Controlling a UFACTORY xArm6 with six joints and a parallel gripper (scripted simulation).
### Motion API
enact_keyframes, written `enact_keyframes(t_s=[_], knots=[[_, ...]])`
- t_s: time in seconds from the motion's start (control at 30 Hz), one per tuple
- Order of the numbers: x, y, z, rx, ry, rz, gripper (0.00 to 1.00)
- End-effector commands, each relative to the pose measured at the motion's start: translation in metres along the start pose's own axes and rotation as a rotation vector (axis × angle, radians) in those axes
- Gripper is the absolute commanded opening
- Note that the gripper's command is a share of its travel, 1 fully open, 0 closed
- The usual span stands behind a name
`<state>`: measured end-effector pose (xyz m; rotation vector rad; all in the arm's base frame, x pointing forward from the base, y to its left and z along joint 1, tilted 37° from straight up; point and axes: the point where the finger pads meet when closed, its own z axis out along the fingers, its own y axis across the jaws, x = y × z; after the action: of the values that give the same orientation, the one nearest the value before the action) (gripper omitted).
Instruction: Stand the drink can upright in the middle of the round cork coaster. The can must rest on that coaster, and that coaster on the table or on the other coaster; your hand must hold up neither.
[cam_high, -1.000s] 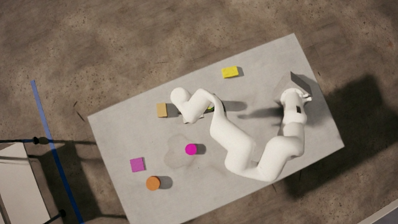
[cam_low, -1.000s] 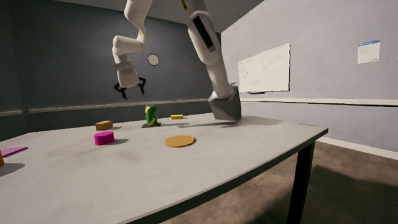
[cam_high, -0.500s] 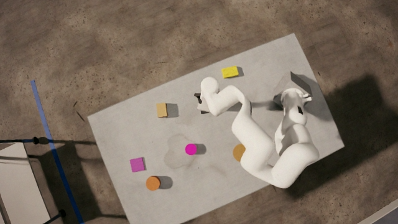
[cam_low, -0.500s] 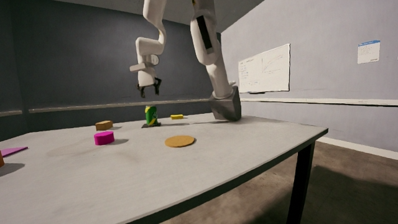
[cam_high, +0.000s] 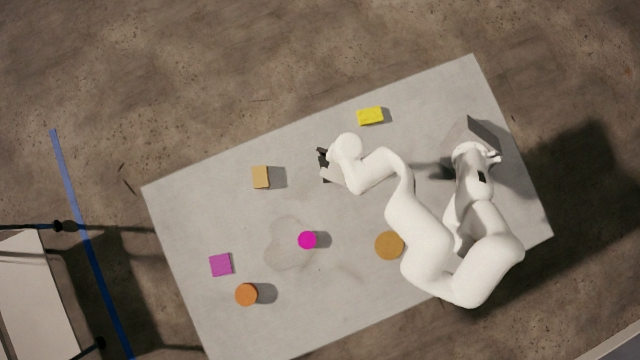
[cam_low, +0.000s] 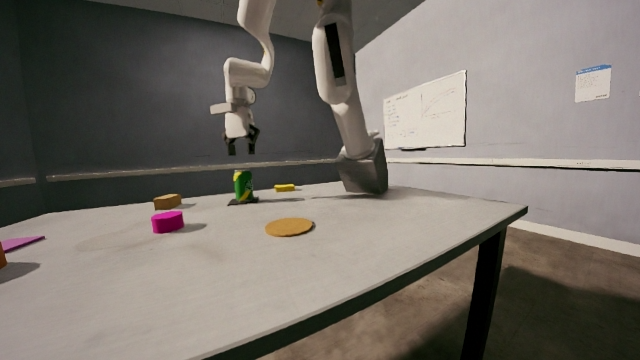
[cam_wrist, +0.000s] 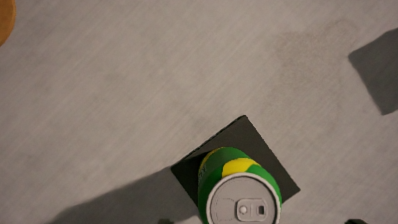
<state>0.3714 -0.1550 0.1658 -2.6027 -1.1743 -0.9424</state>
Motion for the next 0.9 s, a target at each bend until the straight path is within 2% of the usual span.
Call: enact_keyframes(t_s=[0.0, 0.2, 0.3, 0.73, 0.77, 0.87], knots=[[0.001, 0.002, 0.007, -0.006, -0.001, 0.001, 1.0], [0.001, 0.003, 0.076, -0.007, 0.001, 0.001, 1.0], [0.0, 0.002, 0.096, -0.006, -0.003, 0.002, 1.0], [0.0, 0.002, 0.099, -0.006, -0.004, 0.002, 1.0], [0.0, 0.002, 0.099, -0.006, -0.004, 0.002, 0.0], [0.0, 0.002, 0.099, -0.006, -0.004, 0.002, 0.0]])
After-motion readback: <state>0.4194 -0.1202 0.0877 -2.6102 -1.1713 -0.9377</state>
